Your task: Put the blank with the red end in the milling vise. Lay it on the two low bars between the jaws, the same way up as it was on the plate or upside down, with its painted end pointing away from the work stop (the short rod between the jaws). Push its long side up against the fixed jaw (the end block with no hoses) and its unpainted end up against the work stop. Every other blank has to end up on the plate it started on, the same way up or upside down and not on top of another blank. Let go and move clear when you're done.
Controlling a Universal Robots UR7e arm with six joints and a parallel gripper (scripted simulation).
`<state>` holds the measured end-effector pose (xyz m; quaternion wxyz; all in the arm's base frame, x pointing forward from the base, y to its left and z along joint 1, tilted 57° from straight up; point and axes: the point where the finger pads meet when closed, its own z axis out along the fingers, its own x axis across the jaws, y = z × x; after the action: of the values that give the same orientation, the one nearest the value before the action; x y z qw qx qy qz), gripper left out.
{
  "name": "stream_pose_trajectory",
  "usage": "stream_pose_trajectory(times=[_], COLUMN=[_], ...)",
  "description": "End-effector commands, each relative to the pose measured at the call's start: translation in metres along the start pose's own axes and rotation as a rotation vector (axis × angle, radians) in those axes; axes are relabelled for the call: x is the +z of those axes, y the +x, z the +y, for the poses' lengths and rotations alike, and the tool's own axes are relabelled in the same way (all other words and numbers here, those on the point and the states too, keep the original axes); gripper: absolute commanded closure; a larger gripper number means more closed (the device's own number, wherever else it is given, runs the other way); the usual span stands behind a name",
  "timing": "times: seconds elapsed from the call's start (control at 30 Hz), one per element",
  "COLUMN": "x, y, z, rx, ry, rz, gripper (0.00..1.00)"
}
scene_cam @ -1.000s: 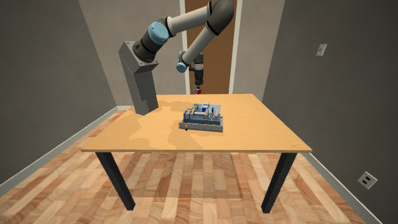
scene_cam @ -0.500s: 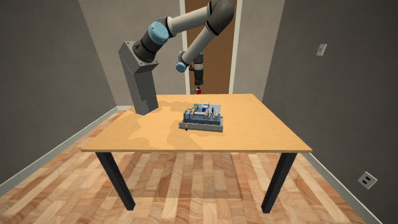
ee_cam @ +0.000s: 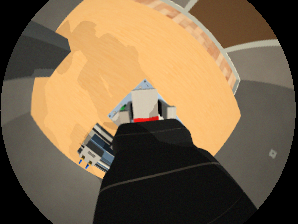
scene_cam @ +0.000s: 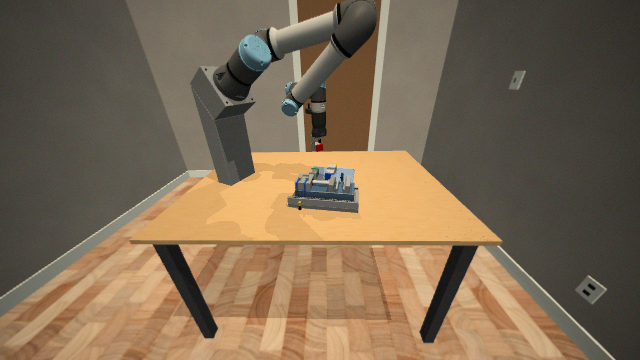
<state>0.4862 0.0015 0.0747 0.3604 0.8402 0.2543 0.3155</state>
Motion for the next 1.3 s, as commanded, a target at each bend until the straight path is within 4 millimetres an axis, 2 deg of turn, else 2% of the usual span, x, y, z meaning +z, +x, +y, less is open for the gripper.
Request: stream_pose_trajectory(times=[0.0,0.23,0.4,0.8,0.97,1.27], x=[-0.0003,-0.0003,-0.0003,-0.0003,-0.0003,-0.0003], y=[0.0003,0.0003,0.0003,0.0003,0.0003,0.0003], z=[0.0000,0.0000,0.0000,0.0000,0.0000,0.0000], rx=[0.054,0.054,0.278,0.278,0.502,0.502], ry=[-0.001,-0.001,-0.001,-0.001,-0.001,-0.001], rz=[-0.001,-0.001,0.000,0.000,0.000,0.000], gripper=[1.00,1.00,1.00,1.00,1.00,1.00])
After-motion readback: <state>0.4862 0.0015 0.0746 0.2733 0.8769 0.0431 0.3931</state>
